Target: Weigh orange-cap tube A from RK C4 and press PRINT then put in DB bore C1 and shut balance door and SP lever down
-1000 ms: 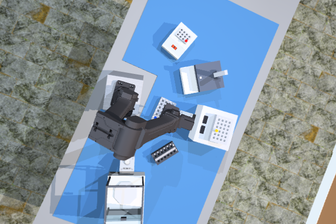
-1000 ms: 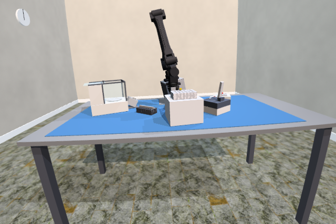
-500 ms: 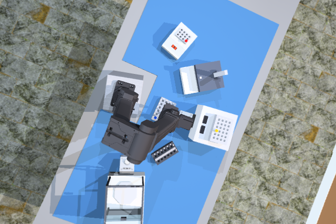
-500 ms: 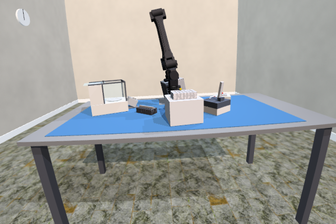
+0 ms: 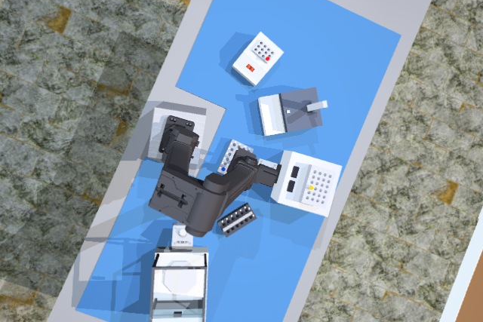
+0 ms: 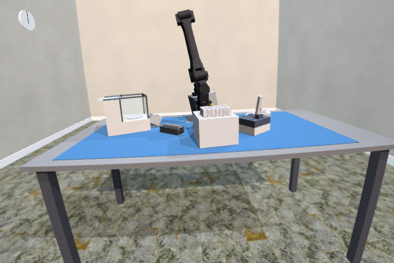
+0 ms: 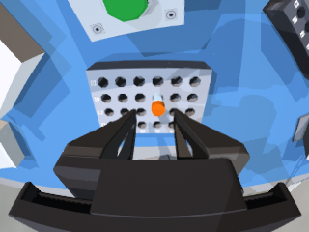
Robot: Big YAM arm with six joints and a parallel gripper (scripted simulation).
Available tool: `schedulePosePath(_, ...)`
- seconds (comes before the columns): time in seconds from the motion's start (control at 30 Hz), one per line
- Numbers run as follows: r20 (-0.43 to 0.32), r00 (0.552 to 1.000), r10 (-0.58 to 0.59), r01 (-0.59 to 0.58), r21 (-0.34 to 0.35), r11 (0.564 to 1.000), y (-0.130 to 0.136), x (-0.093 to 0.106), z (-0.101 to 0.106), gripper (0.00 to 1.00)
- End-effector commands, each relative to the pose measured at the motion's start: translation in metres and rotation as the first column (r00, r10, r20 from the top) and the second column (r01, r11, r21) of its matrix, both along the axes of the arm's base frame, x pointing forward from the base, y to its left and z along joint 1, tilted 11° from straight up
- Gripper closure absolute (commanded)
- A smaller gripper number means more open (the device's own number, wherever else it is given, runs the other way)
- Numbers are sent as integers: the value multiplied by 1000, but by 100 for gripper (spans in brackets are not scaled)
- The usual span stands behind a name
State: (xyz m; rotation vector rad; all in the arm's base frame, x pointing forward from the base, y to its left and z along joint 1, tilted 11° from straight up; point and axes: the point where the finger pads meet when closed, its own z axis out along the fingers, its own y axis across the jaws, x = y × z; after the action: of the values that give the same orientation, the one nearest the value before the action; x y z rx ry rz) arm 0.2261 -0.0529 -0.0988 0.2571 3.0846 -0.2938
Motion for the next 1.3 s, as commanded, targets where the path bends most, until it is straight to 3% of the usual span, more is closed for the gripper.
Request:
schedulePosePath(0.0,19,1000,9,-9,-3,1000,-1,7,2,64)
schedulePosePath(0.73,19,1000,9,-9,-3,1000,-1,7,2,64)
schedulePosePath(0.83,1,1000,12,-12,-2,1000,-2,-2,-4,64)
schedulePosePath(1.27,1,1000,12,-12,-2,1000,-3,-2,-9,64)
